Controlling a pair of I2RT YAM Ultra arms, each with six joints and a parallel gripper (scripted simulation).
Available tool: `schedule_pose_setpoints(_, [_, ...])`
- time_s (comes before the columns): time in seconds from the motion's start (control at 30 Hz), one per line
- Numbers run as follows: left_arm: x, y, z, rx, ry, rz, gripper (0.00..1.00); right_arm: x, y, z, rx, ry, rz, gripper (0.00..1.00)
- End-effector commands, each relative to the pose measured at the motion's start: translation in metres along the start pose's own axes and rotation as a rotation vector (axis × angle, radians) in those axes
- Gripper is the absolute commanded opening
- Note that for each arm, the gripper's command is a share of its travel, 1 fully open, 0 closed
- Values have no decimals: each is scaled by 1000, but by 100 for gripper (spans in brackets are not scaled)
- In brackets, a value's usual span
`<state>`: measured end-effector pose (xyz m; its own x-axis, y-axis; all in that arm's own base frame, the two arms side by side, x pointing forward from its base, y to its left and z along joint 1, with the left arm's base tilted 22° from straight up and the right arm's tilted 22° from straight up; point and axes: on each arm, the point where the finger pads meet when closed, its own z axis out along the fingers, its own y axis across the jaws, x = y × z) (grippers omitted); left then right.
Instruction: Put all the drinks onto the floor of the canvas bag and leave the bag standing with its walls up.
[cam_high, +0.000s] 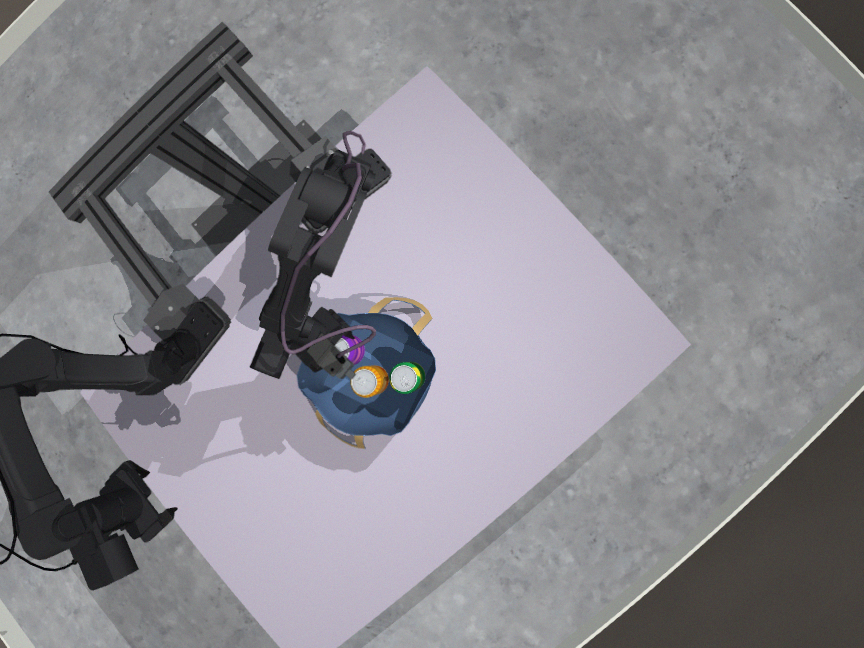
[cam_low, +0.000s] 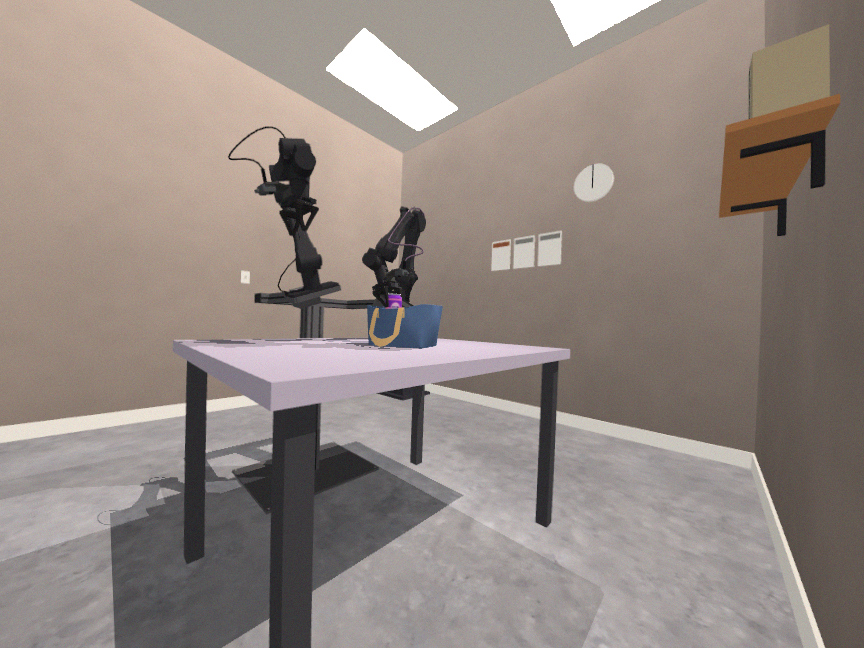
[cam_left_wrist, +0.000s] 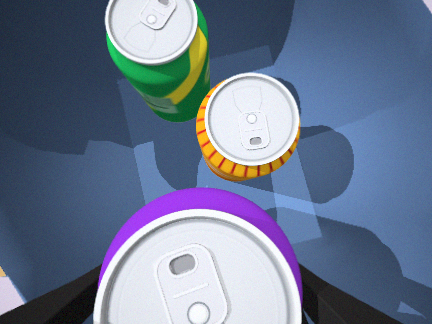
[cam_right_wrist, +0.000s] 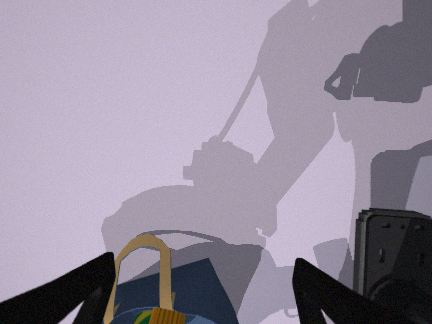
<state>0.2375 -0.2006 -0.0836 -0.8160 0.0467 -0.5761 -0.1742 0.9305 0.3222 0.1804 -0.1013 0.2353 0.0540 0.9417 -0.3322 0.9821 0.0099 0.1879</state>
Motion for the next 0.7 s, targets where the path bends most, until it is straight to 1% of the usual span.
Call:
schedule_pose_setpoints(0.0, [-9,-10,-1,25,-57,-6,70,-1,0,-5,-28,-22,2,86])
schedule_pose_setpoints(0.07, [-2,-7,4,18,-54,9,70,-1,0,-5,-28,-22,2,86])
schedule_pose_setpoints(0.1, [-4,-2,9,3,-47,-3,70,-1,0,-5,-28,-22,2,86])
schedule_pose_setpoints(0.2, [-2,-8,8,20,-55,2,70,-1,0,-5,-28,-22,2,86])
schedule_pose_setpoints(0.27, [-3,-4,14,9,-49,-9,70,-1,0,-5,-28,-22,2,86])
schedule_pose_setpoints(0.3, [-9,-11,6,29,-58,-20,70,-1,0,-5,-28,-22,2,86])
schedule_pose_setpoints(0.37, [-9,-11,6,29,-58,-20,70,-1,0,-5,-28,-22,2,86])
schedule_pose_setpoints(0.4, [1,-5,16,9,-49,2,70,-1,0,-5,-28,-22,2,86])
schedule_pose_setpoints(0.43, [4,1,21,-6,-42,5,70,-1,0,-5,-28,-22,2,86])
schedule_pose_setpoints(0.5, [4,0,22,-3,-44,3,70,-1,0,-5,-28,-22,2,86])
schedule_pose_setpoints(0.57, [0,-10,17,26,-58,-4,70,-1,0,-5,-28,-22,2,86])
schedule_pose_setpoints(0.67, [7,0,28,-1,-45,1,70,-1,0,-5,-28,-22,2,86])
